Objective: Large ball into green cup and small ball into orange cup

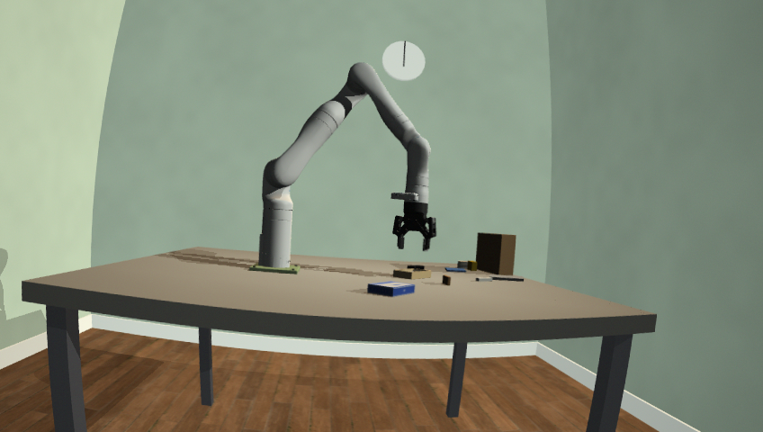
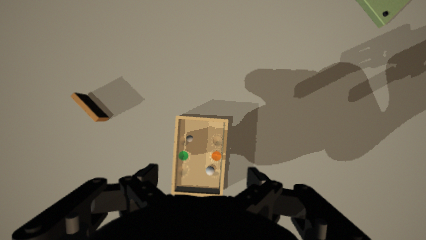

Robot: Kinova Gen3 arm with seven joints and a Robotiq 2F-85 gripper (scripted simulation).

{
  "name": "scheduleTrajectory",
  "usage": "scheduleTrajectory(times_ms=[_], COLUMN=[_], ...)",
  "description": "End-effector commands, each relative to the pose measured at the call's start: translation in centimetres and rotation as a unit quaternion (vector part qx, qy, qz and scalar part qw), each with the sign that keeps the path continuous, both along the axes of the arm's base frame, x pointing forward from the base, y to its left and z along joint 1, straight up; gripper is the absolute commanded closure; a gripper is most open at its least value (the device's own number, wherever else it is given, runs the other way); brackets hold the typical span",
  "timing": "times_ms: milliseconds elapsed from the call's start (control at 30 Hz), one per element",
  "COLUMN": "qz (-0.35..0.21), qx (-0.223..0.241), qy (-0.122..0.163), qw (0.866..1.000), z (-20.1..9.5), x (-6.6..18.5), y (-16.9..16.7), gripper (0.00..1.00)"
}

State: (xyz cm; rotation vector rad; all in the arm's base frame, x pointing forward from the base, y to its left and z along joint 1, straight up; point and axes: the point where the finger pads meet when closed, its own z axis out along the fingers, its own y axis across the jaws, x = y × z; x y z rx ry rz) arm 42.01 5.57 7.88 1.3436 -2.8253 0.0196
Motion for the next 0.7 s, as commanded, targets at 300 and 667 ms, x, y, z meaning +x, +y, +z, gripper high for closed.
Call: scheduleTrajectory(times_ms=[300,667], qz=[-0.01,-0.014], qx=[0.004,0.006], qy=[-0.002,-0.003], qw=[1.0,1.0], z=[0.05,0.04], x=[0.2,0.27], y=[-0.44,-0.64], gripper=[0.0,0.0])
